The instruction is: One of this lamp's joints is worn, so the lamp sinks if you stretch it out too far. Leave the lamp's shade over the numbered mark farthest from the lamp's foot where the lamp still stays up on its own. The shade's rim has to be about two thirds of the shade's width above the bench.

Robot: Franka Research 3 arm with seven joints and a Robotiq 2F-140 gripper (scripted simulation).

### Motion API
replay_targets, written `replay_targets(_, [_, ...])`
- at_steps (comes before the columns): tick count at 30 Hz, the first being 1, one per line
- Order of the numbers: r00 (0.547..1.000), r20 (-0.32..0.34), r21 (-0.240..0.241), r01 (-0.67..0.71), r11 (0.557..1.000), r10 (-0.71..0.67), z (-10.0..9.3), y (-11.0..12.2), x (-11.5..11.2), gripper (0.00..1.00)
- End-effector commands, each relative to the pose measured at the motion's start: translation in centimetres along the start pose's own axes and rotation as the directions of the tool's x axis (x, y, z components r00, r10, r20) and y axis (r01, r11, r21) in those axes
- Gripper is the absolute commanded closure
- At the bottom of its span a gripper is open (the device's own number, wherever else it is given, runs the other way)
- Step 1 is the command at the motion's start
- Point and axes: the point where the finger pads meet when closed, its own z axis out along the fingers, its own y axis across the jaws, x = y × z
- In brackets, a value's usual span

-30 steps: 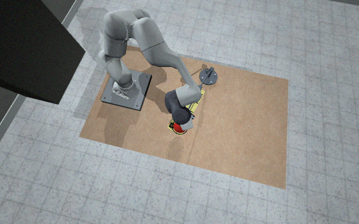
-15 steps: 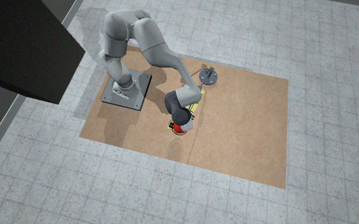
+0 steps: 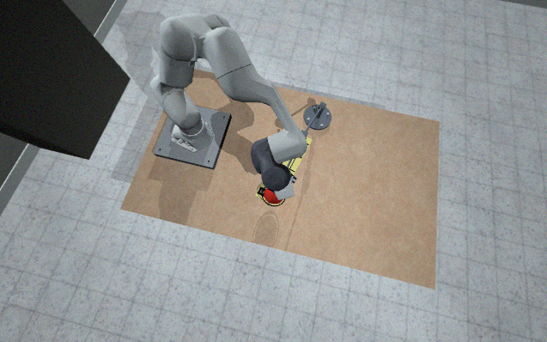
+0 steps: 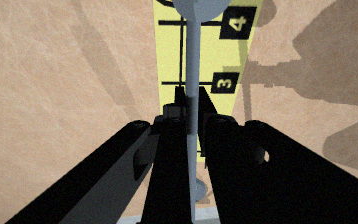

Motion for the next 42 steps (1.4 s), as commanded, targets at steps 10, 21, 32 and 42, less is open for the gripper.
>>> replay_targets(10, [1.0,-0.022,0.023,-0.004,1.0,0.005,-0.8,-0.5,1.6,0.9])
replay_targets(21, [1.0,-0.022,0.023,-0.004,1.0,0.005,-0.8,-0.5,1.6,0.9])
replay_targets(32, [1.0,-0.022,0.023,-0.004,1.0,0.005,-1.2,-0.6,2.0,0.9])
replay_targets(42, [1.0,-0.022,0.023,-0.004,1.0,0.005,-2.0,-0.8,2.8,0.9])
